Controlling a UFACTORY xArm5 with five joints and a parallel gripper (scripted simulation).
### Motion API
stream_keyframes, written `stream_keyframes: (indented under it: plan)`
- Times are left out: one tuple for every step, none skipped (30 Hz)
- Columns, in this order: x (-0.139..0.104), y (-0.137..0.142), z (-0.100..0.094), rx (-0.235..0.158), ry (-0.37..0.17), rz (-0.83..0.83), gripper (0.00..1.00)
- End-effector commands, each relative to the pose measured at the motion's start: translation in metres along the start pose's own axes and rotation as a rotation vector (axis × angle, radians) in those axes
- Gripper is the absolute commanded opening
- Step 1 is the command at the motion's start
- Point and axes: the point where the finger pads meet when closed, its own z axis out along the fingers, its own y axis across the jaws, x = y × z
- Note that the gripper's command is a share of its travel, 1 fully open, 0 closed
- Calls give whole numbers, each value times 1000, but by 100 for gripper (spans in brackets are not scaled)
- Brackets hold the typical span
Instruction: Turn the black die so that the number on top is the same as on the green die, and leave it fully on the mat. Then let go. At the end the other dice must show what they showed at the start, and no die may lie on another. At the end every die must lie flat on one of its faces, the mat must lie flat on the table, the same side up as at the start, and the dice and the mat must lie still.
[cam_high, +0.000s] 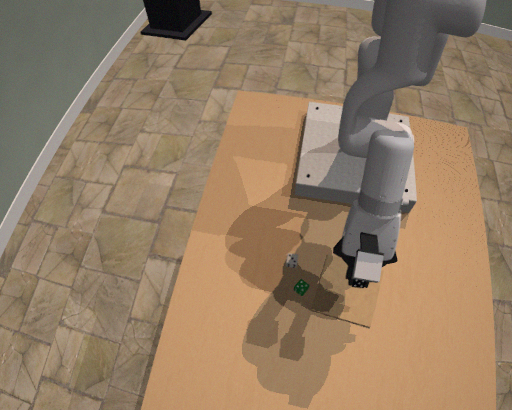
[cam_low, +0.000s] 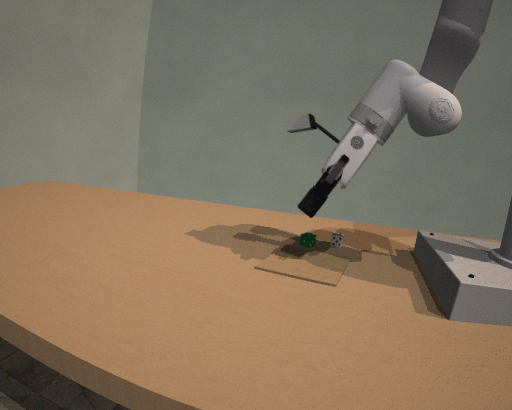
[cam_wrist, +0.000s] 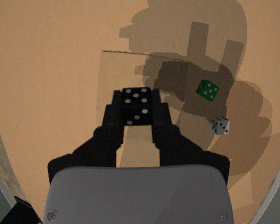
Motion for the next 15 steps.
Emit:
stream_keyframes:
  plan:
    - [1,0,3,0,177,0,21]
    - [1,0,3,0,183,1,21]
    - [0,0,4,-1,215,1,21]
    - [0,1,3,-1,244,1,21]
    - [0,1,3,-1,244,1,21]
    - [0,1,3,-1,244,1,21]
    - [-1,1,2,-1,272,1,21]
    - [0,1,3,-1,297,1,21]
    - [0,1,3,-1,320,2,21]
    - [0,1,3,-1,341,2,21]
    - [-1,1,3,-1,359,2,21]
    - [-1,1,3,-1,374,2,21]
    - [-1,1,3,-2,386,2,21]
    - [-1,1,3,-2,396,2,21]
    - [-2,1,2,-2,404,2,21]
